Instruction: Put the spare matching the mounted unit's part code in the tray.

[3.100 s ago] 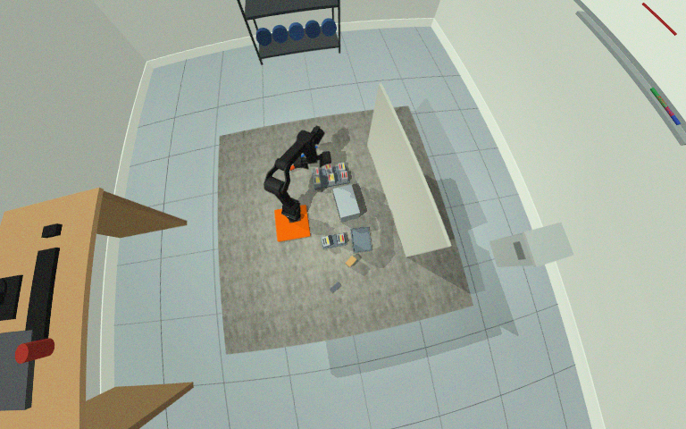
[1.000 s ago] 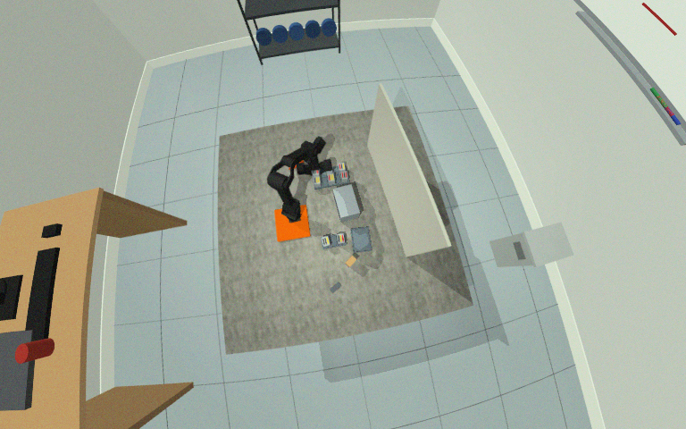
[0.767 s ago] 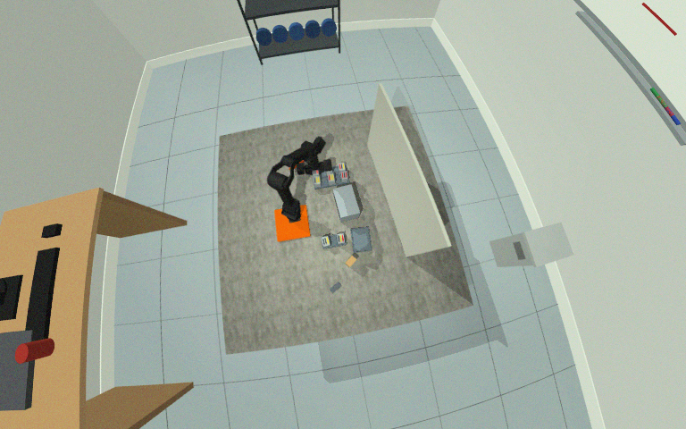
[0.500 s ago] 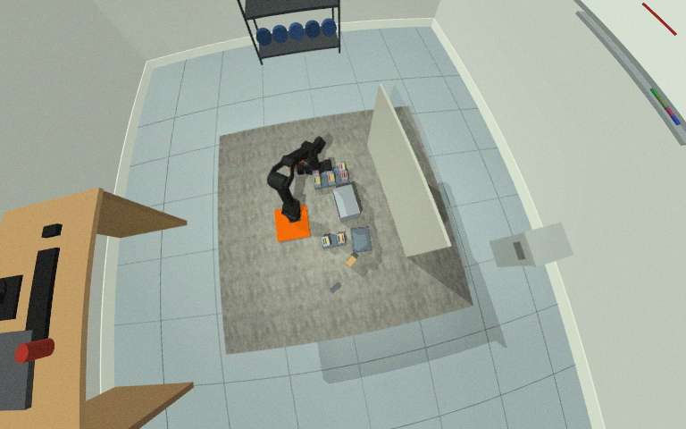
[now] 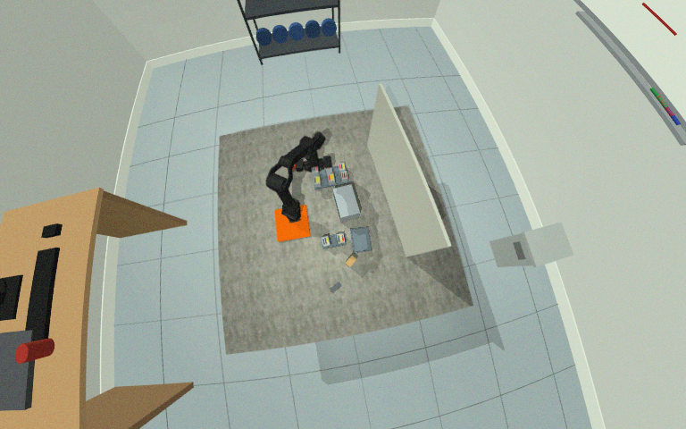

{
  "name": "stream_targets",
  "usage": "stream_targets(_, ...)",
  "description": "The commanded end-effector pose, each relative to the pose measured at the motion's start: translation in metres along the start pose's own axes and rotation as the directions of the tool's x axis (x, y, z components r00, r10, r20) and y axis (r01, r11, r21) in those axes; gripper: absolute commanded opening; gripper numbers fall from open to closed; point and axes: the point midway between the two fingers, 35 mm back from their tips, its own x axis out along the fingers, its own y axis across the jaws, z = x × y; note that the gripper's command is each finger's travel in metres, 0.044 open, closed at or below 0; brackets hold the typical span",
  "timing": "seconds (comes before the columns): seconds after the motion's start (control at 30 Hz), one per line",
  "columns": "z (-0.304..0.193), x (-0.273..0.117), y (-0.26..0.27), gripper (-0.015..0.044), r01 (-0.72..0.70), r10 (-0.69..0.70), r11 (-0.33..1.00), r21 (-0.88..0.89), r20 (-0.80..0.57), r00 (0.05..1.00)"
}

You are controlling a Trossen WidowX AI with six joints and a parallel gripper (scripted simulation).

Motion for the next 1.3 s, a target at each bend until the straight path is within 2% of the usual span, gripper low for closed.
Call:
stream_targets(0.0, 0.001, -0.027, -0.001, 0.0000, 0.009, -0.009, 1.000, 0.003, 0.008, 1.000)
stream_targets(0.13, -0.001, -0.046, 0.000, 0.0000, 0.010, -0.010, 1.000, 0.003, 0.008, 1.000)
stream_targets(0.4, -0.001, -0.046, 0.001, 0.0000, 0.005, -0.005, 1.000, -0.001, 0.008, 1.000)
stream_targets(0.9, -0.013, -0.116, 0.003, 0.0000, 0.009, -0.009, 1.000, 0.003, 0.007, 1.000)
stream_targets(1.07, -0.014, -0.119, 0.003, 0.0000, 0.010, -0.010, 1.000, 0.003, 0.007, 1.000)
stream_targets(1.27, -0.022, -0.121, -0.021, 0.0000, 0.013, -0.013, 1.000, 0.003, 0.010, 1.000)
